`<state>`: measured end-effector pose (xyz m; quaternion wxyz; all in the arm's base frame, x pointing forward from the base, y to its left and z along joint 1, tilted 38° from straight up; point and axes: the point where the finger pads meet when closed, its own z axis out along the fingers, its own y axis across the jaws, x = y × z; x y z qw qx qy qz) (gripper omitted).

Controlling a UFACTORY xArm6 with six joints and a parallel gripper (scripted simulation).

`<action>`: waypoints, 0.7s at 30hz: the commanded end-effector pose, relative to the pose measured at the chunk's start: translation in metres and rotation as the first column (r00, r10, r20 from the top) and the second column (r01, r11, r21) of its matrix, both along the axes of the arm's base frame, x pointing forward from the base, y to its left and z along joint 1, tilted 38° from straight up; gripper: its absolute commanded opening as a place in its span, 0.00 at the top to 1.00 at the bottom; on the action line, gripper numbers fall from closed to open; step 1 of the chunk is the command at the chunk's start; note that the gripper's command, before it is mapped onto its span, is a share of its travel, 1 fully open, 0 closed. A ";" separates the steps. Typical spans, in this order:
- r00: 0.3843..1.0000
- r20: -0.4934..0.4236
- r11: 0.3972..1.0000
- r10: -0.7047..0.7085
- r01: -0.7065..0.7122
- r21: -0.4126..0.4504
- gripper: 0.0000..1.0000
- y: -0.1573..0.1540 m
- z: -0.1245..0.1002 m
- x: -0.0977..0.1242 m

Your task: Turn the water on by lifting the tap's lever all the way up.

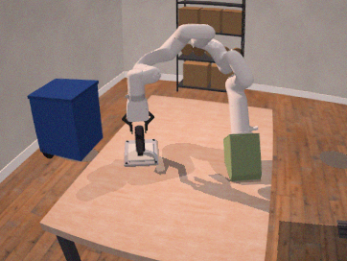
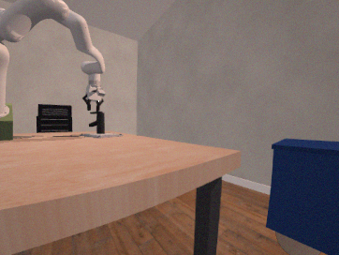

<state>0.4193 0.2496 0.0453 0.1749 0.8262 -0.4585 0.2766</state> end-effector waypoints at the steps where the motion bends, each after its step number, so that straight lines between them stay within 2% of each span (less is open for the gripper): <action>1: 1.000 0.002 1.000 0.001 -0.001 0.003 0.36 0.001 0.000 0.001; 21: 1.000 0.002 1.000 0.001 -0.001 0.003 0.36 -0.007 -0.011 0.005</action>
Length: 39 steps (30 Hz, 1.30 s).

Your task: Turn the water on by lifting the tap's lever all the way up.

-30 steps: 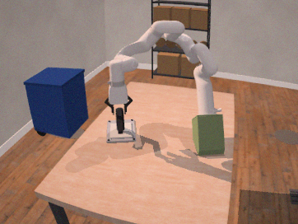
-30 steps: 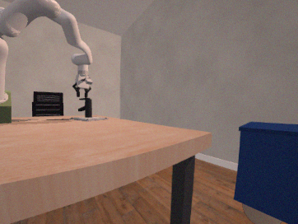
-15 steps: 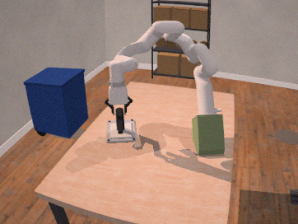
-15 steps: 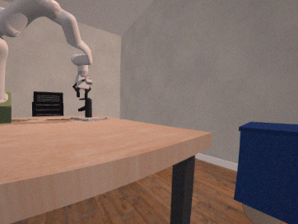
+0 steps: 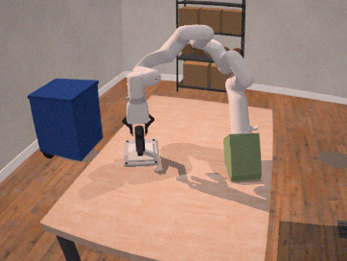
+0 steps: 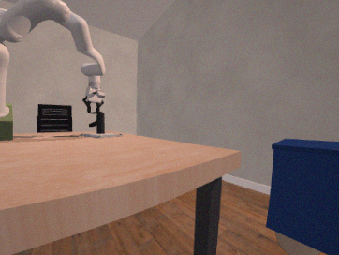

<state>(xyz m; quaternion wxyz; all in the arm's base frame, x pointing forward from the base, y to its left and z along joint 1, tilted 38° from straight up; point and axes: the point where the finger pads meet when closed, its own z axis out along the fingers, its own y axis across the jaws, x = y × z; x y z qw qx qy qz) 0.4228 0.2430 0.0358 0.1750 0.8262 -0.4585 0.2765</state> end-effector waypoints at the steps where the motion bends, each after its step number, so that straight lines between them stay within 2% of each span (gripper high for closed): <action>1: 1.000 0.003 1.000 0.002 -0.002 0.003 0.36 -0.001 -0.002 0.002; 21: 1.000 0.003 1.000 0.002 -0.002 0.003 0.36 -0.009 -0.014 0.006; 39: 1.000 0.003 1.000 0.002 -0.002 0.003 0.36 -0.010 -0.016 0.007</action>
